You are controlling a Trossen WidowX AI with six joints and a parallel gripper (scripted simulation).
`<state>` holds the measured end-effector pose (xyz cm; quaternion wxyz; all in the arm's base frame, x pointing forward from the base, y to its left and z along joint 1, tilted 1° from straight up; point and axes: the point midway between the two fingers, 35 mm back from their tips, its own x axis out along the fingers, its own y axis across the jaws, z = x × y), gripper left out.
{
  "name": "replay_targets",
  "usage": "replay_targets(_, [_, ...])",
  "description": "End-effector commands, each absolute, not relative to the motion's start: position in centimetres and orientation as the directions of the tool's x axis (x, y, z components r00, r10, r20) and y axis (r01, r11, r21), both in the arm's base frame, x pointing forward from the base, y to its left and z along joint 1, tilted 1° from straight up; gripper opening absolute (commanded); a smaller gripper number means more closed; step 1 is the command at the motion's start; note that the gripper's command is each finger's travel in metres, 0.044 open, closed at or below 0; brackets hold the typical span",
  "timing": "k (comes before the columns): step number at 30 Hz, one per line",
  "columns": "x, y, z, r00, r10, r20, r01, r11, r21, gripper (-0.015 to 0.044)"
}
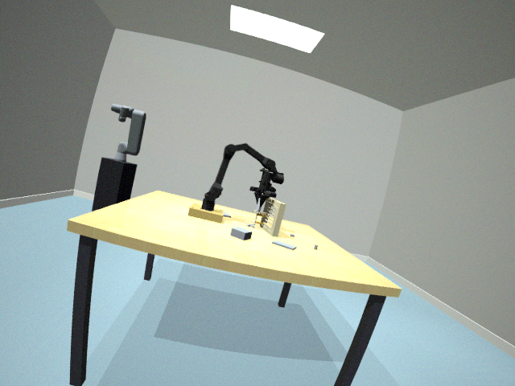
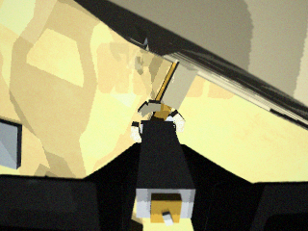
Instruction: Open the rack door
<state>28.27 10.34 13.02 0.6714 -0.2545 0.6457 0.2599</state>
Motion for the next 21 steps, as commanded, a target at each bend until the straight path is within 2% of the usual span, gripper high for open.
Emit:
replay_targets(1, [28.28,10.35,13.02,0.033,0.021,-0.999,-0.796,0.605,-0.013,0.0015])
replay_targets(11, [28.28,10.35,13.02,0.032,0.021,-0.999,-0.987,0.157,-0.029,0.0015])
replay_targets(21, [28.28,10.35,13.01,0.032,0.021,-0.999,-0.944,-0.329,-0.037,0.0015])
